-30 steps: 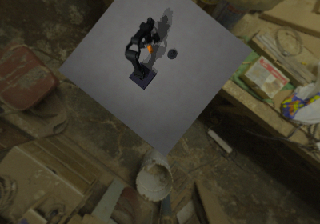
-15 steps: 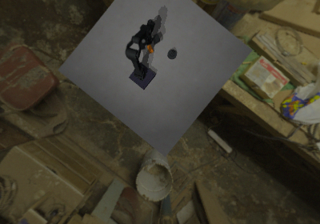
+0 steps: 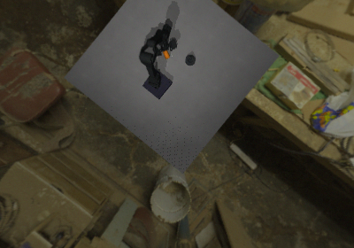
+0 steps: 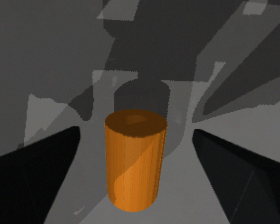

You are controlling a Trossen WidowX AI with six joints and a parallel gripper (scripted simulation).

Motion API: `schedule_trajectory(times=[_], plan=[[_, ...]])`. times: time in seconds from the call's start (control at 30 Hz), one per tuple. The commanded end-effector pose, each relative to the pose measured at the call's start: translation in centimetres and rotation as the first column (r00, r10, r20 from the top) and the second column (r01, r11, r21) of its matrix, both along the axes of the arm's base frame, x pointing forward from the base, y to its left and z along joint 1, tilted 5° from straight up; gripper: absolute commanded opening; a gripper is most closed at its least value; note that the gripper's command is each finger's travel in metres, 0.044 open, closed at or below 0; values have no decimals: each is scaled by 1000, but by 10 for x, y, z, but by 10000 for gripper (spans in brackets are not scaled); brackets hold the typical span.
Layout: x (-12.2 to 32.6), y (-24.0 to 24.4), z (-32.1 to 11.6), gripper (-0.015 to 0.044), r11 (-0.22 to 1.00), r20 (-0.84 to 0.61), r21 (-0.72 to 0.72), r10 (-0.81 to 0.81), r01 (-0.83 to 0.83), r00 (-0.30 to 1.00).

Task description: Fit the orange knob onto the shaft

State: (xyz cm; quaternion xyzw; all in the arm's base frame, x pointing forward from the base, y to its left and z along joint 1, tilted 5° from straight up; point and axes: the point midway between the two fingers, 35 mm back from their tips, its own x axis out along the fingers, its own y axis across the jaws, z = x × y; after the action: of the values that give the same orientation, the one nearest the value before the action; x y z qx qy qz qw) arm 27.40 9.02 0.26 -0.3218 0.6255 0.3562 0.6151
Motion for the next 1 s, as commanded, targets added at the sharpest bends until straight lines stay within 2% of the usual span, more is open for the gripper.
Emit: schedule_trajectory(times=[0.0,0.13,0.4,0.7,0.97], plan=[[-2,0,-3,335,1000,-8,1,-4,4,1000],[-2,0,-3,240,1000,-8,1,-4,4,1000],[-2,0,-3,240,1000,-8,1,-4,4,1000],[-2,0,-3,180,1000,-8,1,-4,4,1000],[-4,-3,0,179,998,28,55,-5,4,1000]])
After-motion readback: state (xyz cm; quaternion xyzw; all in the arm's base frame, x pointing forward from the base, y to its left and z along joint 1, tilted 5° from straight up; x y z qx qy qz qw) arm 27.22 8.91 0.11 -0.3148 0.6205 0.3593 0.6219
